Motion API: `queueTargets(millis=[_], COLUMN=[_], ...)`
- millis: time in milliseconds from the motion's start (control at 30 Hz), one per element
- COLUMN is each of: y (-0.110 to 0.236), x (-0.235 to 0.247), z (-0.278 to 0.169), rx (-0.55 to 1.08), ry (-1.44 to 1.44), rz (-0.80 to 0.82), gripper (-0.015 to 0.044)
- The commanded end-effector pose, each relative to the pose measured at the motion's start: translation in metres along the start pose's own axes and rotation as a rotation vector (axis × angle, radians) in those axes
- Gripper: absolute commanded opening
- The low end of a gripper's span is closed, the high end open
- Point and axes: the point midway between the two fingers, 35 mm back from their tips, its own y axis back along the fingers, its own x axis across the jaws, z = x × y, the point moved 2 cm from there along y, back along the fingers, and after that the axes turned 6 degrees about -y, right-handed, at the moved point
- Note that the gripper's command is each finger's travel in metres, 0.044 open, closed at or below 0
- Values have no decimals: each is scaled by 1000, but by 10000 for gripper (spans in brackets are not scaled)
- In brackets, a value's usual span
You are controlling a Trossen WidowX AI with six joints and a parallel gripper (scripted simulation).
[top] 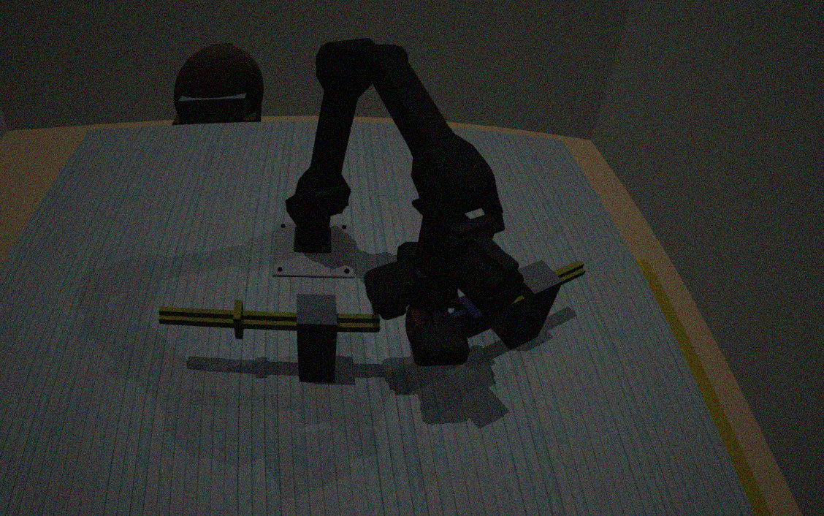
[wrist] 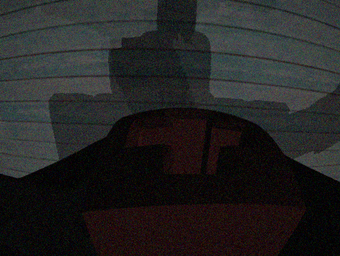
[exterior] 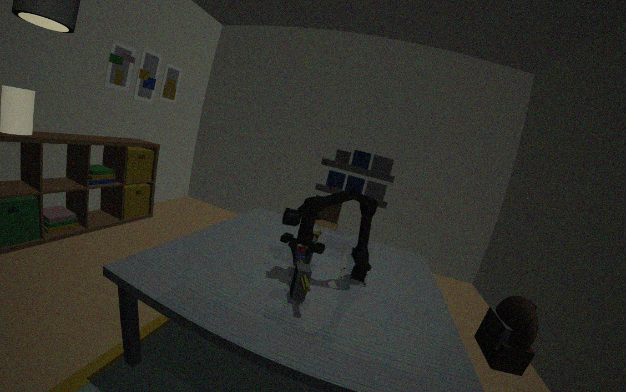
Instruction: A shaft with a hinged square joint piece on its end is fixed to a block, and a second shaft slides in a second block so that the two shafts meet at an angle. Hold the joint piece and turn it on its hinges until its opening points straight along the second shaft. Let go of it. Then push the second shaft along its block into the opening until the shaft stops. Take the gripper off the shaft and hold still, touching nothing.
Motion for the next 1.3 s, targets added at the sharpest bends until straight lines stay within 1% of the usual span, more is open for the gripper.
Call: queueTargets(millis=[0, 167, 200, 267, 633, 1100, 1167, 1267], y=[0, 0, 0, 0, 0, 0, 6, 27], x=[0, 0, 0, 0, 0, 0, 0, -1], z=[0, 0, 0, 0, 0, 0, -1, -3], rx=[0, 0, 0, 0, 0, 0, -20, -85], ry=[1, 1, 1, 1, 1, 1, 2, 7], rz=[0, 0, 0, 0, 0, 0, 3, 15], gripper=[0, 131, 147, 147, 436, 440, 440, 440])
